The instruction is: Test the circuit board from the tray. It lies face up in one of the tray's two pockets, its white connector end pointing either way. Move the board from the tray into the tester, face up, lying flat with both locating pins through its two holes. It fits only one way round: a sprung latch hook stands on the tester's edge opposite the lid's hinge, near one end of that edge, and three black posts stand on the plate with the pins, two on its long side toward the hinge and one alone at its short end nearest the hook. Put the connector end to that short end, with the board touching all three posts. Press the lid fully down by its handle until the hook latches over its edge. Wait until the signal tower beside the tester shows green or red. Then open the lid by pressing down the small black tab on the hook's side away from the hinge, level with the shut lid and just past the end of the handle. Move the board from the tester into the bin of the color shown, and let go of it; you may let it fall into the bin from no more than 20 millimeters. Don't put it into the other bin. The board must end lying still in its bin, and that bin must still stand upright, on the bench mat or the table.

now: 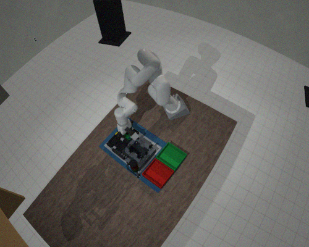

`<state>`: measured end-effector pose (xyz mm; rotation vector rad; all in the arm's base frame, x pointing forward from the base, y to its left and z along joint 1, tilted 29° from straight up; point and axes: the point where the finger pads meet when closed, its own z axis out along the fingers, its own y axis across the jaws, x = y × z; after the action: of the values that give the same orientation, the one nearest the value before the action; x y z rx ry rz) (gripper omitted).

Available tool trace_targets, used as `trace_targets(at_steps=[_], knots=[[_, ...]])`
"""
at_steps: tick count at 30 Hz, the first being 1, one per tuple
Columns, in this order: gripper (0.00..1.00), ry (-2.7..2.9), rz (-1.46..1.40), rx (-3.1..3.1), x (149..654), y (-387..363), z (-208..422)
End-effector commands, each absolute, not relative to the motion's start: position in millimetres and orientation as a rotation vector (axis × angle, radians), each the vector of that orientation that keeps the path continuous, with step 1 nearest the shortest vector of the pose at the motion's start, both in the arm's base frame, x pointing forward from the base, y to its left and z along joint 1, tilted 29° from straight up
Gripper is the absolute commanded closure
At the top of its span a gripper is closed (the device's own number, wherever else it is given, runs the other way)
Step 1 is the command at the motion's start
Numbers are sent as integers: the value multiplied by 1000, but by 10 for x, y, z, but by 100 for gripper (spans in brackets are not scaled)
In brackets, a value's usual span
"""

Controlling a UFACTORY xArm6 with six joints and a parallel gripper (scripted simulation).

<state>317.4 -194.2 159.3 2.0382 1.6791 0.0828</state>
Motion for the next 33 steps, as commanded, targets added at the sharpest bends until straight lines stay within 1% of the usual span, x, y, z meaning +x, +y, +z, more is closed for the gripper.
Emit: trace_targets(at_steps=[1, 20, 33], knots=[[21, 1677, 85, 2035, 3171, -1934, 1637], [21, 1677, 85, 2035, 3091, -1858, 1836], [21, 1677, 85, 2035, 3080, -1848, 1863]])
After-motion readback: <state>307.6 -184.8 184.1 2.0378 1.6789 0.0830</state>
